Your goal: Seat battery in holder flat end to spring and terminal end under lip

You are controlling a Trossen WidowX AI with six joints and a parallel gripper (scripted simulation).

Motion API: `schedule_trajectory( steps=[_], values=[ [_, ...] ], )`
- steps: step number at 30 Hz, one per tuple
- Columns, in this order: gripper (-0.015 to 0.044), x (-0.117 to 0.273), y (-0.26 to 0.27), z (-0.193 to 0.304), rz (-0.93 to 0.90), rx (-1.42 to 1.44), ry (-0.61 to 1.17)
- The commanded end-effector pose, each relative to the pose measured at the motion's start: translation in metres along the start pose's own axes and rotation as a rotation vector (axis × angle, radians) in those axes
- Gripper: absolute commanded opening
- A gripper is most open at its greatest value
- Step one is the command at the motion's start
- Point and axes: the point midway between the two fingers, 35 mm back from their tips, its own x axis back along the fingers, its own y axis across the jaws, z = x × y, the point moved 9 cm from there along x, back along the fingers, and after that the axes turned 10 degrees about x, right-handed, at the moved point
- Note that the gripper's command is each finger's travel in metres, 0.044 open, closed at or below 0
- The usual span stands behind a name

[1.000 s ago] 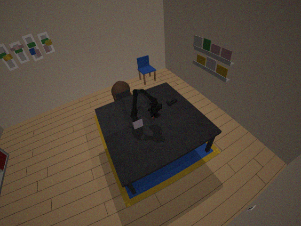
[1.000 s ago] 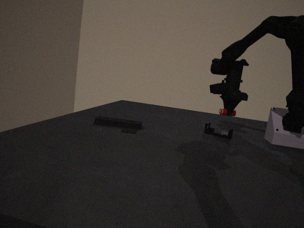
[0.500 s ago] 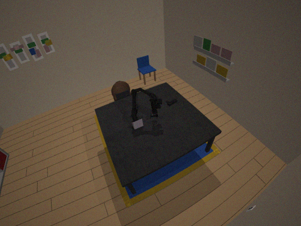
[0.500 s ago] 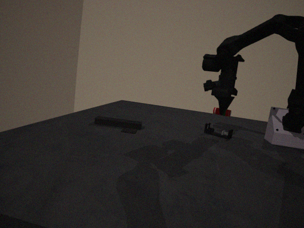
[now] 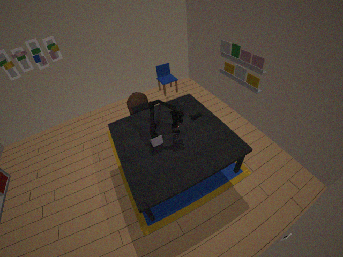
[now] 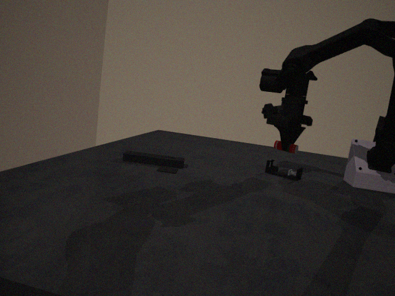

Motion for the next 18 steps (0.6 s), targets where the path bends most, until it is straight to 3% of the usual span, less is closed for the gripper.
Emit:
schedule_trajectory(
  steps=[1,18],
  values=[
    [0.0088,-0.008,0.002,0.003,0.015,-0.003,-0.032],
    [0.0088,-0.039,0.008,0.016,0.047,-0.001,-0.224]
  ],
)
